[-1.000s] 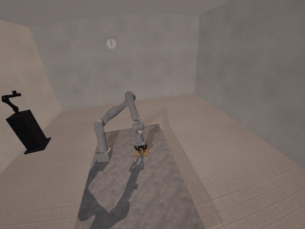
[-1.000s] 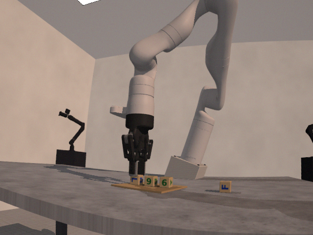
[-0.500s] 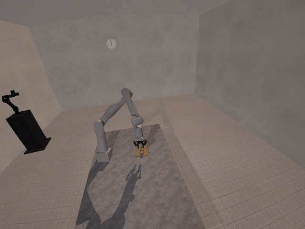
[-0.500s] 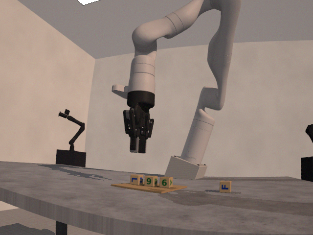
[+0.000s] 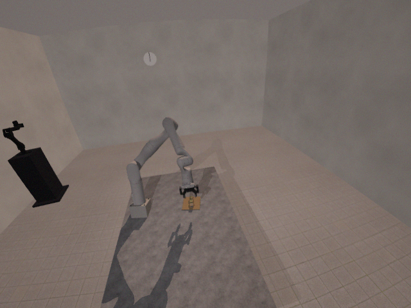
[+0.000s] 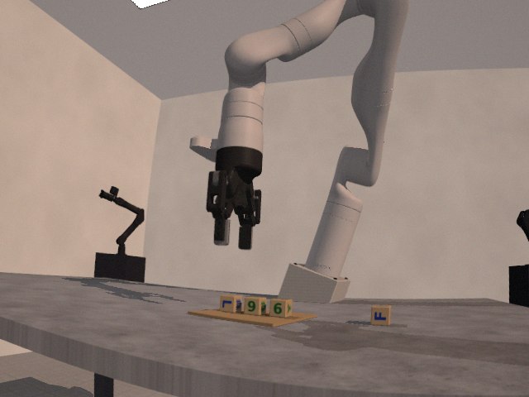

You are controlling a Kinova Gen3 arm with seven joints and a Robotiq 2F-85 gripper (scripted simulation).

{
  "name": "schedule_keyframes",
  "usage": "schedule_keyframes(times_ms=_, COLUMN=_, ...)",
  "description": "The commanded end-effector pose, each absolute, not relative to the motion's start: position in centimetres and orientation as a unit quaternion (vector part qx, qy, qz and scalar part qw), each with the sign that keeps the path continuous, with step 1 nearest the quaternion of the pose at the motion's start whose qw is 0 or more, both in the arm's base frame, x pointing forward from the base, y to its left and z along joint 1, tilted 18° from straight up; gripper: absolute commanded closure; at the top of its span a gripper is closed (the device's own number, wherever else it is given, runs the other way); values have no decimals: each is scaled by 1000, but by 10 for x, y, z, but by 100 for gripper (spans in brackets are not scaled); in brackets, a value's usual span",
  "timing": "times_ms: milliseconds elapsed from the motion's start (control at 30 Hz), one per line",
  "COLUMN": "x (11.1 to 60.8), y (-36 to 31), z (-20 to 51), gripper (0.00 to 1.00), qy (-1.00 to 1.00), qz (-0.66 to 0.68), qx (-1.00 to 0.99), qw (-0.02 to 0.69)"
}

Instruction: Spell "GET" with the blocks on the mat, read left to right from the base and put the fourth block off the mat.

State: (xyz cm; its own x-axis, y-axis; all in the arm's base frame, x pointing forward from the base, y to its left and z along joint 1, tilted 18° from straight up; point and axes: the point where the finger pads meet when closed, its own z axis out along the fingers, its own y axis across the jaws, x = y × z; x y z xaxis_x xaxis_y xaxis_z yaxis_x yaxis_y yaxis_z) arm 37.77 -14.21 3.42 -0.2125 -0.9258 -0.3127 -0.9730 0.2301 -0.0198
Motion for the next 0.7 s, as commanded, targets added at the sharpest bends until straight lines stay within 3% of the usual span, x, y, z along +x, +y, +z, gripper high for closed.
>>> schedule_keyframes(times_ms=0, x=378, y=-143, z=35, gripper=0, qy=773, qz=90, qx=-614, qw=131)
schedule_keyframes(times_ms=667, x=377, y=-146, z=47, gripper=0, qy=773, qz=90, qx=-614, qw=131)
